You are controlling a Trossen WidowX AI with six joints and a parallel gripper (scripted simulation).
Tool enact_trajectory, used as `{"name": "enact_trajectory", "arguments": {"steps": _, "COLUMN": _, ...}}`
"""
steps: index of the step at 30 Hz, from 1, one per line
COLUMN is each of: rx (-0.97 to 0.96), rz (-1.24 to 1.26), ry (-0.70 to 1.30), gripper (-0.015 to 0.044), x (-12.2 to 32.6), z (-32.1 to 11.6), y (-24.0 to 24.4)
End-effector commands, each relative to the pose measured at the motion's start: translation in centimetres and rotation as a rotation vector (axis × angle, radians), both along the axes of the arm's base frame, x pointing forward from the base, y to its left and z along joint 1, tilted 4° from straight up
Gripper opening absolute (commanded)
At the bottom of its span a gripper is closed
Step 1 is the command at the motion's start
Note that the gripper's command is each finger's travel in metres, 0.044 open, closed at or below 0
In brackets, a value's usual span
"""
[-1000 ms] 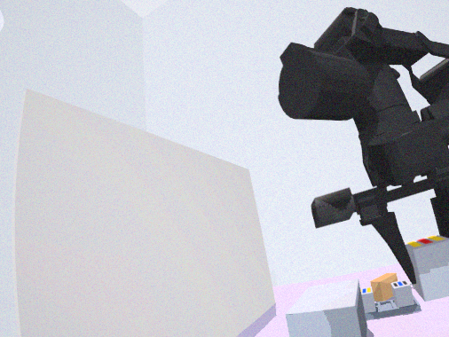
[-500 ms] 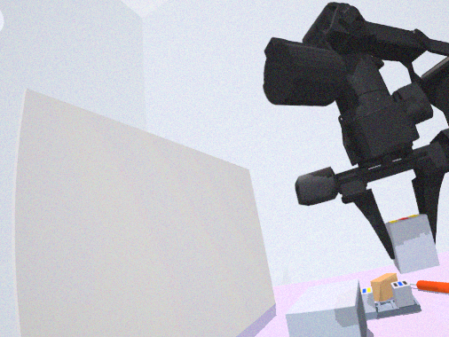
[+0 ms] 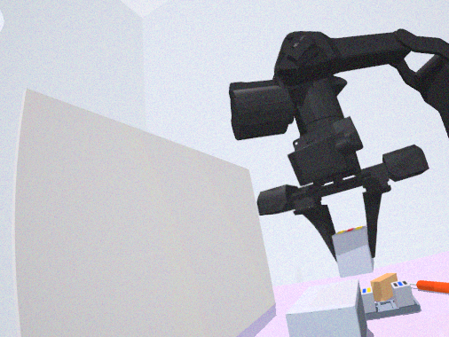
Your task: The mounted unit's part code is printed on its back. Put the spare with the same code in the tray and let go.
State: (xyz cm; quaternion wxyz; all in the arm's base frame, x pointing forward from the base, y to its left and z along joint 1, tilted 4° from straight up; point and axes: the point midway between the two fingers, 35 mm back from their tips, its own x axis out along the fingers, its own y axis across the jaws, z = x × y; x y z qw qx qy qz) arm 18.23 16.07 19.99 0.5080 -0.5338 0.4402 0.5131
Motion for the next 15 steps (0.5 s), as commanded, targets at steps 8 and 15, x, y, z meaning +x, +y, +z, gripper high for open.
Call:
{"name": "enact_trajectory", "arguments": {"steps": 8, "rx": -0.003, "rz": -0.062, "ry": -0.019, "gripper": 0.0, "x": 4.2, "z": 0.7, "y": -2.6}}
{"name": "enact_trajectory", "arguments": {"steps": 15, "rx": -0.009, "rz": -0.063, "ry": -0.018, "gripper": 0.0, "x": 6.4, "z": 0.9, "y": -4.3}}
